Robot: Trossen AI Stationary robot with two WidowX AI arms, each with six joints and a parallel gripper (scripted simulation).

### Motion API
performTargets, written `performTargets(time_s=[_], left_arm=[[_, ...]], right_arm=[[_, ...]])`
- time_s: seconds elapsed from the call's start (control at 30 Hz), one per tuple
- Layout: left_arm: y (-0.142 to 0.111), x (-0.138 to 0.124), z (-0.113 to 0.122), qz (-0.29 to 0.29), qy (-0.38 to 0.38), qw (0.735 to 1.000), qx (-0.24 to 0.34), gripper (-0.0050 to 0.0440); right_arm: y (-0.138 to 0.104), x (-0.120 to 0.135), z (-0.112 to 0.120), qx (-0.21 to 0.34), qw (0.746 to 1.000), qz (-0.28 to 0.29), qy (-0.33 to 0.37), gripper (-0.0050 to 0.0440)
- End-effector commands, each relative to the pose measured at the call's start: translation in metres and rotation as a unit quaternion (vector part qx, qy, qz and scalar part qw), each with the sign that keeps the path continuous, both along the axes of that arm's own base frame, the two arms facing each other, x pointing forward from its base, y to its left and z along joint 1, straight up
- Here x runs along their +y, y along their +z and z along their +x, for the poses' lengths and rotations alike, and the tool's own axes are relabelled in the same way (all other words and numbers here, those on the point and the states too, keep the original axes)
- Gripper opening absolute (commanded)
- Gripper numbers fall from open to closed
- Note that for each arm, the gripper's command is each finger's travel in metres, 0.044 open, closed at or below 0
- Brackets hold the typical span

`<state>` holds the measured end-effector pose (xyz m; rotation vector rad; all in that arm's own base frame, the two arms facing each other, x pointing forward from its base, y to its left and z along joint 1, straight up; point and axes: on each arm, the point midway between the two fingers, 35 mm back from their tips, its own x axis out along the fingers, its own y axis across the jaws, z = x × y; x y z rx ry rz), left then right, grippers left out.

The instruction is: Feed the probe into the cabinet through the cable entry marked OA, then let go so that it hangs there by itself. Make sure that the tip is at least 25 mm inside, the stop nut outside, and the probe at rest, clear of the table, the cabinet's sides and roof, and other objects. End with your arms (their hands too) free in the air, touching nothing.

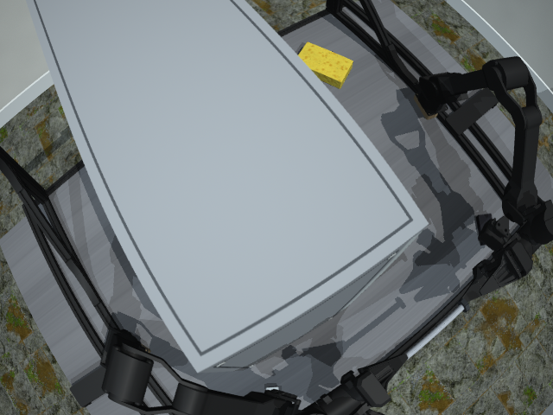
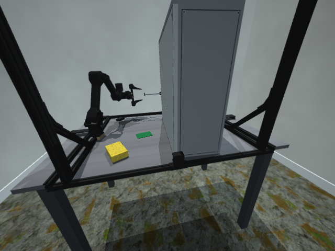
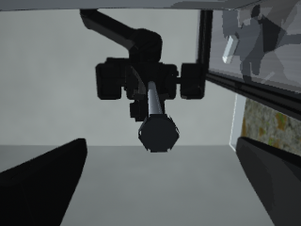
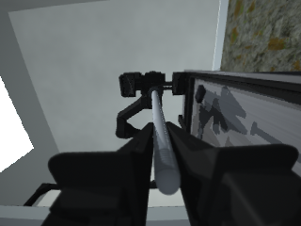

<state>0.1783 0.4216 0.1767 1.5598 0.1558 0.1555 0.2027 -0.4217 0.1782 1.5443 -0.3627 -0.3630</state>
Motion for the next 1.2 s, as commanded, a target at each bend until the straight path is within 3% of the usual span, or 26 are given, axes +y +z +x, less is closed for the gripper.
performTargets(time_s=[0.0, 1.17], left_arm=[[0.001, 0.002, 0.006, 0.003, 0.001, 1.000, 0.000, 0.0440], [0.001, 0.012, 0.050, 0.003, 0.010, 1.000, 0.000, 0.0440]], right_arm=[[0.000, -0.001, 0.000, 0.000, 1.000, -0.002, -0.001, 0.0000], [0.000, -0.001, 0.000, 0.000, 1.000, -0.002, -0.001, 0.0000]])
